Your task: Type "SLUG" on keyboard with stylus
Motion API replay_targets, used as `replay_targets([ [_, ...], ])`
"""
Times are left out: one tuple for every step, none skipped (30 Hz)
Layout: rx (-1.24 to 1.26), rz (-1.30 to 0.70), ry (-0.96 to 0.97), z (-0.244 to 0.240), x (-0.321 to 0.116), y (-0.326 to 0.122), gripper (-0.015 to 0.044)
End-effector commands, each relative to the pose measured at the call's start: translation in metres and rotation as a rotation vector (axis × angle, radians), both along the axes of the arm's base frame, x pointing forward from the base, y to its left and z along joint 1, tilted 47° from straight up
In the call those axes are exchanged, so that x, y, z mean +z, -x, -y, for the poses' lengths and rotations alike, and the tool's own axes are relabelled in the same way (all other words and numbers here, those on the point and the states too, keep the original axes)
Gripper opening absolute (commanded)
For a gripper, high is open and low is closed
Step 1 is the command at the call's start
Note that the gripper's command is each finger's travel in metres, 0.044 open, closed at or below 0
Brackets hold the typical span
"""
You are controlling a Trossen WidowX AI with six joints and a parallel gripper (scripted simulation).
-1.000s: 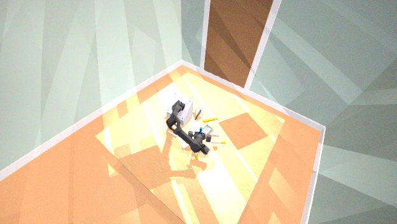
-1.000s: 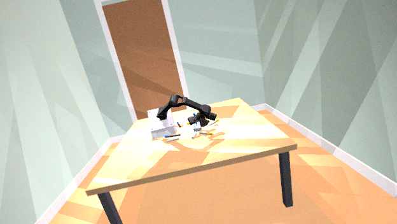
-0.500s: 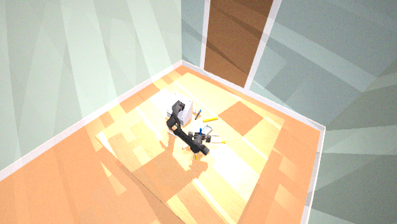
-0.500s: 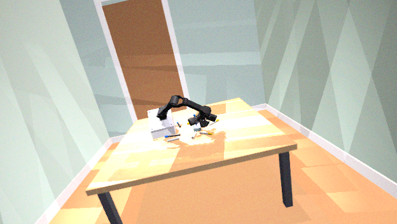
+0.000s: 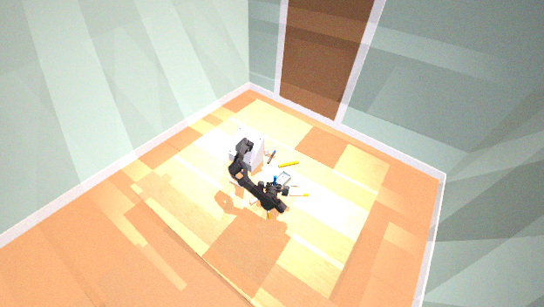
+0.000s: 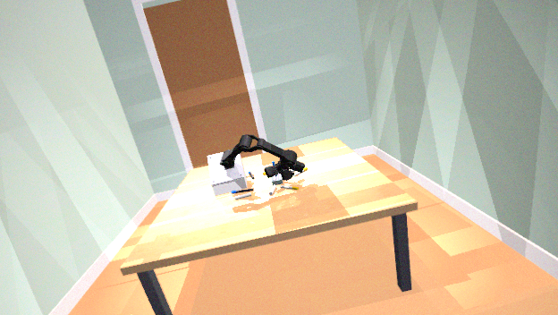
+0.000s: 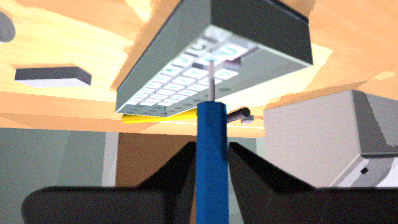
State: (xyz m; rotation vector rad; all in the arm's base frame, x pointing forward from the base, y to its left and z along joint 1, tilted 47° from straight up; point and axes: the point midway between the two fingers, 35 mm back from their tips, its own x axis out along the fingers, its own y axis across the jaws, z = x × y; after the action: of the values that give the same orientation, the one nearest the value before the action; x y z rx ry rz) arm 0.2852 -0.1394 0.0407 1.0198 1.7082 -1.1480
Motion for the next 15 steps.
replay_targets([
  [0.007, 0.002, 0.004, 0.002, -0.001, 0.0, 0.0081],
  [0.007, 0.002, 0.004, 0.001, -0.001, 0.0, 0.0081],
  [0.007, 0.002, 0.004, 0.001, 0.0, 0.0, 0.0081],
  [0.007, 0.002, 0.004, 0.001, 0.0, 0.0, 0.0081],
  [0.007, 0.002, 0.004, 0.001, 0.0, 0.0, 0.0081],
  [0.007, 0.002, 0.004, 0.001, 0.0, 0.0, 0.0081],
  [0.007, 0.002, 0.004, 0.001, 0.0, 0.0, 0.0081],
  [0.007, 0.002, 0.004, 0.001, 0.0, 0.0, 0.0081],
  [0.007, 0.002, 0.004, 0.001, 0.0, 0.0, 0.0081],
  [0.007, 0.002, 0.004, 0.0, 0.001, 0.0, 0.0081],
  [0.007, 0.002, 0.003, -0.002, 0.003, -0.001, 0.0081],
  [0.007, 0.002, 0.003, -0.005, 0.005, -0.001, 0.0081],
  [0.007, 0.002, 0.003, -0.008, 0.008, -0.001, 0.0081],
  [0.007, 0.002, 0.003, -0.012, 0.012, -0.001, 0.0081],
  [0.007, 0.002, 0.003, -0.016, 0.016, -0.001, 0.0081],
])
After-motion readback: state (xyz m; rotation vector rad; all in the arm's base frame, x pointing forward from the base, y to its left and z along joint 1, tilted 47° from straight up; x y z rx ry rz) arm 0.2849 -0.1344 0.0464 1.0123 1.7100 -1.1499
